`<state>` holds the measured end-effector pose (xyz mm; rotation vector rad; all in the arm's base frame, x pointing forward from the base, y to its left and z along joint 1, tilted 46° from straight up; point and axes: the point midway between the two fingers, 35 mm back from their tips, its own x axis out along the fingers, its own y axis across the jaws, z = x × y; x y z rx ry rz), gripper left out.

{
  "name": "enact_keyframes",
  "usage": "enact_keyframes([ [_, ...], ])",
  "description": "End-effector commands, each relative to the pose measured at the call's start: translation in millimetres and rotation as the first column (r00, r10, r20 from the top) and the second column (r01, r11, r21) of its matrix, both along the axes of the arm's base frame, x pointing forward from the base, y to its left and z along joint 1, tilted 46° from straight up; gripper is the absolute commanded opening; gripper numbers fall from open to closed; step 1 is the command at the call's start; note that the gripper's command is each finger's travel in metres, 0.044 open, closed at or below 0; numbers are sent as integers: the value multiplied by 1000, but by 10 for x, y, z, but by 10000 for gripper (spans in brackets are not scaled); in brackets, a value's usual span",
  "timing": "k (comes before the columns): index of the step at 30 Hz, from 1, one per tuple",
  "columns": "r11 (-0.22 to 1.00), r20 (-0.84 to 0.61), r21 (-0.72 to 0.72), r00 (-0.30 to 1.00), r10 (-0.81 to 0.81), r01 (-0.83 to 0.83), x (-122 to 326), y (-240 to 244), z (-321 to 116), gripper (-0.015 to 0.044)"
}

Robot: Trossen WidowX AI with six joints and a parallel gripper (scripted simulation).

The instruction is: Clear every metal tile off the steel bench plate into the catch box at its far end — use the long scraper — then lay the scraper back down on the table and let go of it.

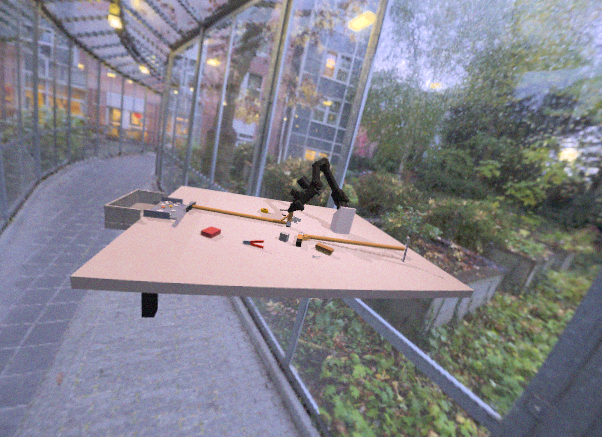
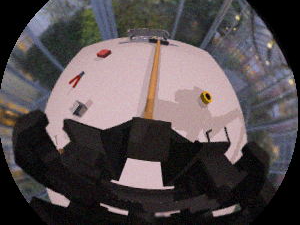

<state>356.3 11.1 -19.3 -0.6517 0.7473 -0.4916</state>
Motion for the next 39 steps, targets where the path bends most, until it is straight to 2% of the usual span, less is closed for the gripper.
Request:
enact_keyframes([
  [1,1000,1,3,1000,-2,2,-1,2,1,6],
  [39,998,-56,3,997,57,-56,55,302,-250,0],
])
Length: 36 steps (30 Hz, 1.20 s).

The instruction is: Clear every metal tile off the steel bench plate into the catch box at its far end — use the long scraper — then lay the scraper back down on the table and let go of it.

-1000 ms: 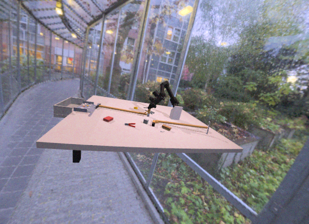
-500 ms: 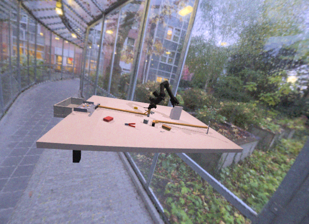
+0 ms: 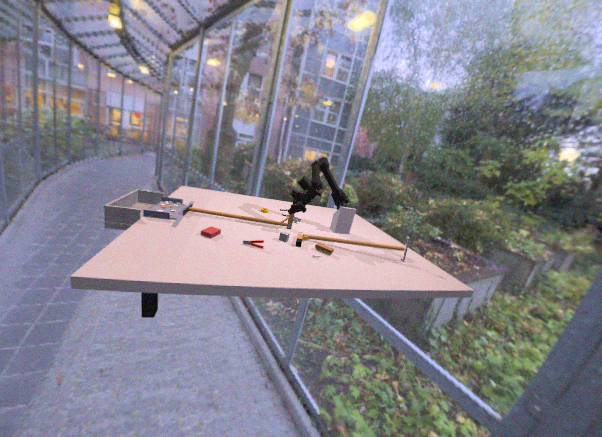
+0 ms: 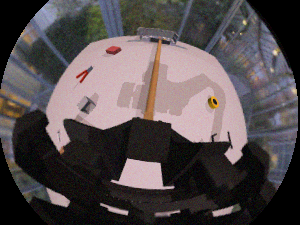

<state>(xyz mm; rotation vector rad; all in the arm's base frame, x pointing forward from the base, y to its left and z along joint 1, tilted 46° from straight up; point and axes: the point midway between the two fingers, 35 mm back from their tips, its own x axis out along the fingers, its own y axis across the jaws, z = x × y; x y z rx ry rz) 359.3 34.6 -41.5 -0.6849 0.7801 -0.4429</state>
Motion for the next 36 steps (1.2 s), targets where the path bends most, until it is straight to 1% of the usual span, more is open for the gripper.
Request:
enact_keyframes([
  [1,1000,-8,8,1000,20,-20,25,77,-36,0],
  [9,999,-41,5,998,51,-51,10,129,-89,0],
  [20,998,-59,4,996,67,-67,-22,54,-16,0],
  [36,998,-68,9,995,69,-69,-395,99,-60,0],
])
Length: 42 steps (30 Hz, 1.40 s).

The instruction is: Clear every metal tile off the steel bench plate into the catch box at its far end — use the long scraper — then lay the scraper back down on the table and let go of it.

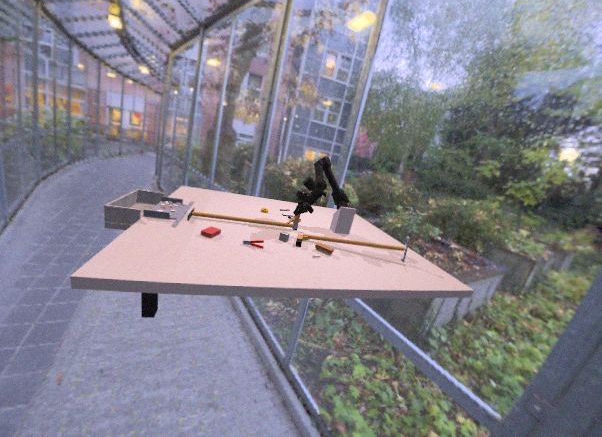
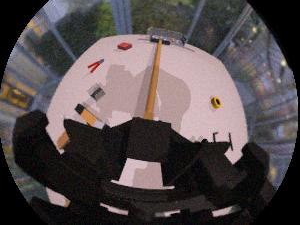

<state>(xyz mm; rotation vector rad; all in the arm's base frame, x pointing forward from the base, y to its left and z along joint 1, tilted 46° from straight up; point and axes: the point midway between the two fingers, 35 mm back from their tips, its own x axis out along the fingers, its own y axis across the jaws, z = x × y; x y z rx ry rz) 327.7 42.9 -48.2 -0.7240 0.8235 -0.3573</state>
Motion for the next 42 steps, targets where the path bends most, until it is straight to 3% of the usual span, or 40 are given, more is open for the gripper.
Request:
enact_keyframes([
  [1,1000,3,3,1000,2,-3,-104,17,5,0],
  [21,1000,0,-1,1000,8,-8,-590,-15,-17,0],
  [42,1000,-14,8,1000,3,-3,-550,-176,172,0],
])
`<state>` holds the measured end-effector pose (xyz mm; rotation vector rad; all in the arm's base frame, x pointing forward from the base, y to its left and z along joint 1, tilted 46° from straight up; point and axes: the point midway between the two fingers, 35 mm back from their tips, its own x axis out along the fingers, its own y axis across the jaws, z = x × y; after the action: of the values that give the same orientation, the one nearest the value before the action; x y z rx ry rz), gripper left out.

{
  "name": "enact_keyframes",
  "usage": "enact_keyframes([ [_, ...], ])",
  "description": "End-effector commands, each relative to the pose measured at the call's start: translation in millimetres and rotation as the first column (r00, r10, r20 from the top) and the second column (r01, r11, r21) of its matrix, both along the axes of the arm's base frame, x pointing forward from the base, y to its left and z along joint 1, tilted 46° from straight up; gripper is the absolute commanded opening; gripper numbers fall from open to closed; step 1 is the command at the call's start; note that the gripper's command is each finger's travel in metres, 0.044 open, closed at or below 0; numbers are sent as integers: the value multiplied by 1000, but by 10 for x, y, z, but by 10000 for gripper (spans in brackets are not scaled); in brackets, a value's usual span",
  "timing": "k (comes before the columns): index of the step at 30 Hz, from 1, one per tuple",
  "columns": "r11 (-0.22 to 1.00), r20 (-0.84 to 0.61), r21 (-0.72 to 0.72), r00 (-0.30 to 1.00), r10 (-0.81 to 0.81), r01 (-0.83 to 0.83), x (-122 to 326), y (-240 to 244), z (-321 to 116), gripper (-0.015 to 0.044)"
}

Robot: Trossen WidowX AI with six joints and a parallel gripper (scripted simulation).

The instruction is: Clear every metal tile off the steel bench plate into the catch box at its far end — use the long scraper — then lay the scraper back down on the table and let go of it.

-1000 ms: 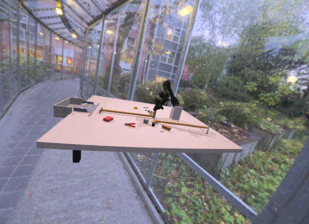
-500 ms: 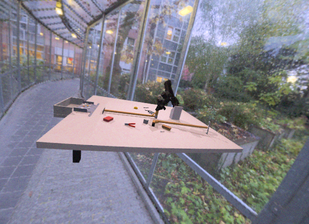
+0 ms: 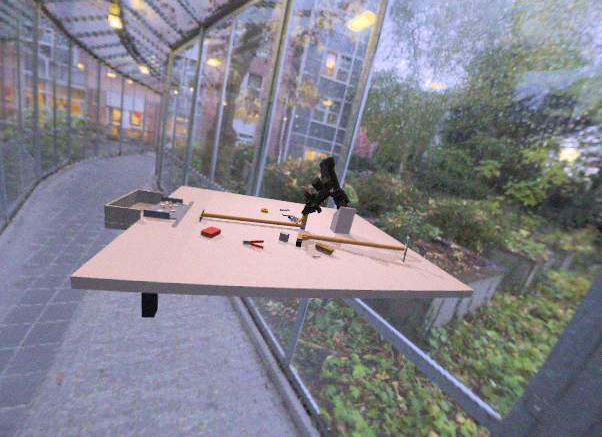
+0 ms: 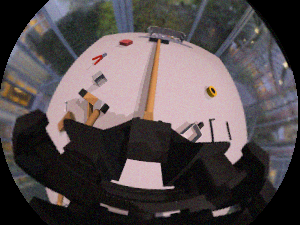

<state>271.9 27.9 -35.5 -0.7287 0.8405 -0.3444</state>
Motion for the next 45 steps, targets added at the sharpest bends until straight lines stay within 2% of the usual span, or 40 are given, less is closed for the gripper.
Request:
enact_keyframes([
  [1,1000,5,6,1000,-3,3,10,-36,55,0],
  [45,1000,-1,7,1000,1,-1,-3,-453,471,0],
])
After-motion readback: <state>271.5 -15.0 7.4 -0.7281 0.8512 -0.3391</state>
